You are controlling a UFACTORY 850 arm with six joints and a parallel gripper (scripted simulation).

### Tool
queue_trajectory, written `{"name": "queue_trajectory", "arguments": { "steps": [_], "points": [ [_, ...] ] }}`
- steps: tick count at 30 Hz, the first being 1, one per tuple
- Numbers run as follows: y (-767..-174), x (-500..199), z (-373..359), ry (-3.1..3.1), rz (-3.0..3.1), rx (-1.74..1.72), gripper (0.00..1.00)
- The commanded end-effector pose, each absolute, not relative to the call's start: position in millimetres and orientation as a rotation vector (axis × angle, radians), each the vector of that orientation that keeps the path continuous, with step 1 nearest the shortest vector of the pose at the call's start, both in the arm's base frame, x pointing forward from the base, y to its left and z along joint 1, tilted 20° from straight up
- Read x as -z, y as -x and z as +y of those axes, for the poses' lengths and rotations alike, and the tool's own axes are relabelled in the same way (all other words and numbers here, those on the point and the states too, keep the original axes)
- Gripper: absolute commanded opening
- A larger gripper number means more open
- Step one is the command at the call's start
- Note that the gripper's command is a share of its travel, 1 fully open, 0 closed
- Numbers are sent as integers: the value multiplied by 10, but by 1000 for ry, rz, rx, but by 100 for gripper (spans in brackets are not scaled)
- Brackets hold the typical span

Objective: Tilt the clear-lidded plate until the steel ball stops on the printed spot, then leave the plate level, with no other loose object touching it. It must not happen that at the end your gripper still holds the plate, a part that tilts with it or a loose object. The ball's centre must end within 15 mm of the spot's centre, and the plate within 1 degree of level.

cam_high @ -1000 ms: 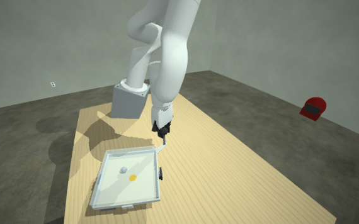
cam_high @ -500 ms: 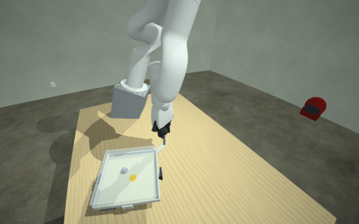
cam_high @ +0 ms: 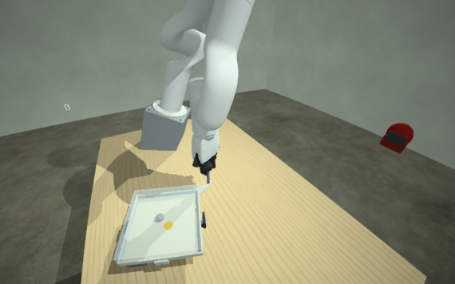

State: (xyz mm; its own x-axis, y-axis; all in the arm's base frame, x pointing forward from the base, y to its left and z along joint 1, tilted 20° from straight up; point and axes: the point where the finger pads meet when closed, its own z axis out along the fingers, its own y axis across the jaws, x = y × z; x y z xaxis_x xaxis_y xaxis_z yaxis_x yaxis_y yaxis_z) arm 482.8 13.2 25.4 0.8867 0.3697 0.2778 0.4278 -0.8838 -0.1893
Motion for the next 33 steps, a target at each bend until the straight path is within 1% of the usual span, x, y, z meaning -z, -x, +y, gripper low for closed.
{"name": "queue_trajectory", "arguments": {
  "steps": [1, 33],
  "points": [
    [-4849, -267, 134, 2808, -604, 349, 0],
    [-4808, -249, 121, 2808, -604, 349, 0]
  ]
}}
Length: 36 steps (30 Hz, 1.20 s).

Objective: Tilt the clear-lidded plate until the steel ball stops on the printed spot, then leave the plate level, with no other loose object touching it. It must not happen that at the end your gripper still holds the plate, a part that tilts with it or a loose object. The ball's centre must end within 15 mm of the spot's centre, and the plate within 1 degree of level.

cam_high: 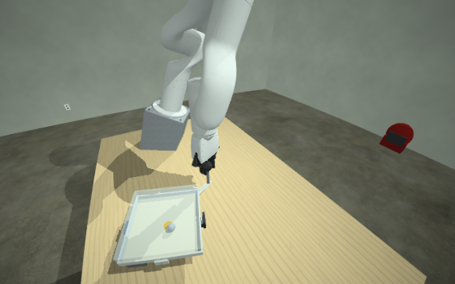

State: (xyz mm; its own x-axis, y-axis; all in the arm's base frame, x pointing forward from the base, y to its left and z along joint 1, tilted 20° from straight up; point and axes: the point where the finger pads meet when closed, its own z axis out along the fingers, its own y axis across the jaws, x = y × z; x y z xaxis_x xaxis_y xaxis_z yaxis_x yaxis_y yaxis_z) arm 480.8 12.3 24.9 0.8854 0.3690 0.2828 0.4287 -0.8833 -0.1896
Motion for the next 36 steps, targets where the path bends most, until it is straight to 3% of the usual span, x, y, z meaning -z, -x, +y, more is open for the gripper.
{"name": "queue_trajectory", "arguments": {
  "steps": [1, 36],
  "points": [
    [-4809, -249, 122, 2808, -604, 349, 0],
    [-4812, -255, 120, 2808, -604, 349, 0]
  ]
}}
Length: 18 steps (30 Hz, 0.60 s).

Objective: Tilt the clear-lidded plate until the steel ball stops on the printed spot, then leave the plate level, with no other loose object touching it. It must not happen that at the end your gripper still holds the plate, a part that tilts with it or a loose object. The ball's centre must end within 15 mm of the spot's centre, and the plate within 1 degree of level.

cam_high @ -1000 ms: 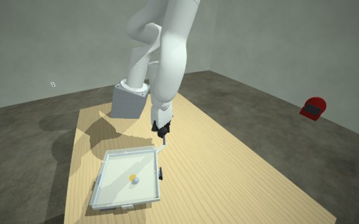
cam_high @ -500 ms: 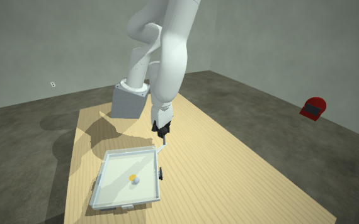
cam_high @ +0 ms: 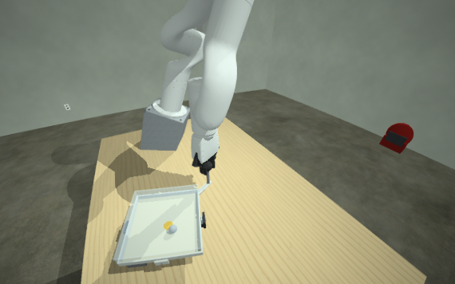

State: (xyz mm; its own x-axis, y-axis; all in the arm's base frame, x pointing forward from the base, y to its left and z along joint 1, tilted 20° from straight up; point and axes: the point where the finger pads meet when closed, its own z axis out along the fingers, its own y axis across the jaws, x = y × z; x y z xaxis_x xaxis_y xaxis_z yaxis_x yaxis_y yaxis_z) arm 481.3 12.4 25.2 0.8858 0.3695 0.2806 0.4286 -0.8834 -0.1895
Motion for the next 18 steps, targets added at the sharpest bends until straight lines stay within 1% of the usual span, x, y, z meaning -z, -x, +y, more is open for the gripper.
{"name": "queue_trajectory", "arguments": {
  "steps": [1, 18],
  "points": [
    [-4812, -255, 120, 2808, -604, 349, 0],
    [-4796, -244, 117, 2808, -604, 349, 0]
  ]
}}
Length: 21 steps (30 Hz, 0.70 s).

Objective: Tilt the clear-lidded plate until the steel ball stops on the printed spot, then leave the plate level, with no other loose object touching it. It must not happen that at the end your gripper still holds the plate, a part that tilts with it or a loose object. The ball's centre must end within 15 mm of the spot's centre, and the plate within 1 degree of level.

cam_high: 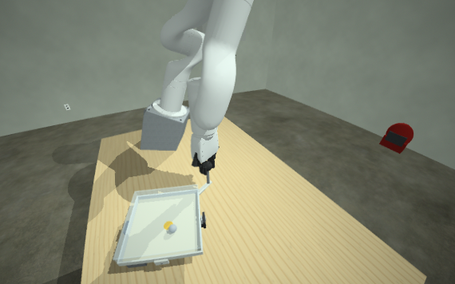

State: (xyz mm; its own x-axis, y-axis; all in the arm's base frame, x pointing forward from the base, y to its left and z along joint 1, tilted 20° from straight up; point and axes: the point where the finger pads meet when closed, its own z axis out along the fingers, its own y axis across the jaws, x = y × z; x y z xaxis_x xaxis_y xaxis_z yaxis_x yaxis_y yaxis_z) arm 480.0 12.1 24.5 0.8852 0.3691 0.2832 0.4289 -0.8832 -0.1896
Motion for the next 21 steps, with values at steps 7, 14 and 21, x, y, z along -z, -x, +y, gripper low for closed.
{"name": "queue_trajectory", "arguments": {
  "steps": [7, 14, 21],
  "points": [
    [-4800, -246, 118, 2808, -604, 349, 0],
    [-4805, -248, 120, 2808, -604, 349, 0],
    [-4818, -254, 124, 2808, -604, 349, 0]
  ]
}}
